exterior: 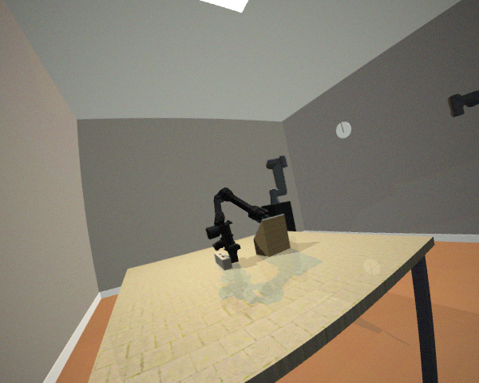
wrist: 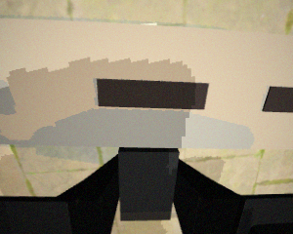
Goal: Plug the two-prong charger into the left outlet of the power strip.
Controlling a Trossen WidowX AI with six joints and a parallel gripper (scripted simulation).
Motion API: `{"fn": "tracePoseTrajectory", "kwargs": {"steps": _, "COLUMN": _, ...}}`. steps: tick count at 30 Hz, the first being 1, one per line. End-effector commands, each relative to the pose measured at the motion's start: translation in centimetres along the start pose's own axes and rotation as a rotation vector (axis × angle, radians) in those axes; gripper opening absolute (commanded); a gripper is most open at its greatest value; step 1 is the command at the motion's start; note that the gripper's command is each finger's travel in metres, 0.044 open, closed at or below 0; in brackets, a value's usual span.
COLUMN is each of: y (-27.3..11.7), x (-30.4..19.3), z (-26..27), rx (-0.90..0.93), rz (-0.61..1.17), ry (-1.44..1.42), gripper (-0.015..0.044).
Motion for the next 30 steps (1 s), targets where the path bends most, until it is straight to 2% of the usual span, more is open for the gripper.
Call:
{"fn": "tracePoseTrajectory", "kwargs": {"steps": 1, "y": -0.1, "x": 0.2, "z": -0.1, "rx": -0.005, "rz": -0.005, "ry": 0.001, "gripper": 0.0000}}
{"fn": "tracePoseTrajectory", "kwargs": {"steps": 30, "y": -0.2, "x": 1.3, "z": -0.4, "rx": -0.005, "rz": -0.006, "ry": 0.002, "gripper": 0.0000}}
Point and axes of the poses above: the point midway between the two fingers, 35 mm back from their tips, its own y axis out along the fingers, its own z axis across the jaws, x = y × z, the point moved 8 cm from there along -y, back along the fingers, and after that the axes turned 14 degrees about -y, right-handed, at the moved point
